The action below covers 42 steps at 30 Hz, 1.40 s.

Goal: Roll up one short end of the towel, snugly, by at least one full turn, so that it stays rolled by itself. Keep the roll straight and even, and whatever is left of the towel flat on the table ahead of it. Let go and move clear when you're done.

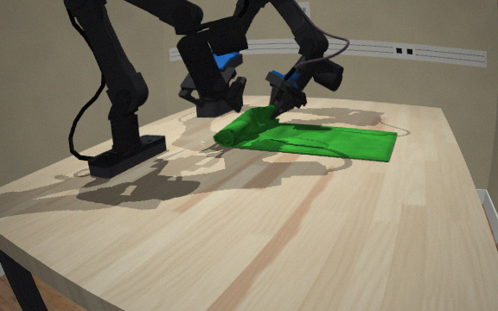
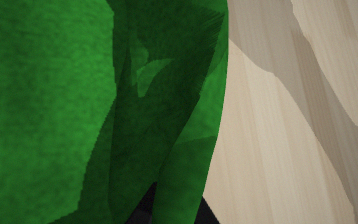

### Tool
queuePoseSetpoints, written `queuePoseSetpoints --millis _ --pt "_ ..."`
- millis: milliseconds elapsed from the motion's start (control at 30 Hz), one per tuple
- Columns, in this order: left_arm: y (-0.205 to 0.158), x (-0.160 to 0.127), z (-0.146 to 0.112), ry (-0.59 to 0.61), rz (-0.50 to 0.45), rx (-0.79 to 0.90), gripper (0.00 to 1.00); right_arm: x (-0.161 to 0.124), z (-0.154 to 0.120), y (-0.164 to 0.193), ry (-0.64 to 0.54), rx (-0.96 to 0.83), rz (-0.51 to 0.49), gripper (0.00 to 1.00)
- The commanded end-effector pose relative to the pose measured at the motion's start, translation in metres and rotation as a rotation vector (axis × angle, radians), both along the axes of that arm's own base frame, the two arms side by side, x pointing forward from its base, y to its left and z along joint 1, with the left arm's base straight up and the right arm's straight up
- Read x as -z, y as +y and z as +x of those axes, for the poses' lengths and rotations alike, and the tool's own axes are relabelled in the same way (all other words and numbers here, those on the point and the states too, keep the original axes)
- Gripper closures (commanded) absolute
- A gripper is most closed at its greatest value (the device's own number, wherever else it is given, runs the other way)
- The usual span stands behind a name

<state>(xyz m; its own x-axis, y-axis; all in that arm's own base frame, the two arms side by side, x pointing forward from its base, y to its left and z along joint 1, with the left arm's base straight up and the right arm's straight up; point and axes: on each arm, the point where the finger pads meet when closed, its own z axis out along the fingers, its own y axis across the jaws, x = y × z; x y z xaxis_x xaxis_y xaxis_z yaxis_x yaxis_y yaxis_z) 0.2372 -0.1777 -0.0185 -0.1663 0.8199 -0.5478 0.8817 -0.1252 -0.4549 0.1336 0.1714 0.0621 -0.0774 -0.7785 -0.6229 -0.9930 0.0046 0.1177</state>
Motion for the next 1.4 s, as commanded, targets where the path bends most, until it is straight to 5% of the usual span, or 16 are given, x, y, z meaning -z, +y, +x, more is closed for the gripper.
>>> queuePoseSetpoints --millis 0,333,900,1367 --pt "0.003 -0.007 -0.011 0.168 0.021 0.019 0.87 -0.002 0.019 0.012 -0.26 0.14 -0.018 0.06" --pt "0.003 -0.009 -0.011 0.292 0.044 0.018 0.87 -0.005 0.012 0.022 -0.464 0.164 -0.022 0.03" --pt "0.003 0.003 -0.011 0.309 0.047 0.018 0.87 -0.008 0.017 0.02 -0.468 0.056 0.004 0.02" --pt "0.003 0.003 -0.011 0.309 0.047 0.018 0.87 0.045 0.013 0.022 -0.467 0.048 0.006 0.02"
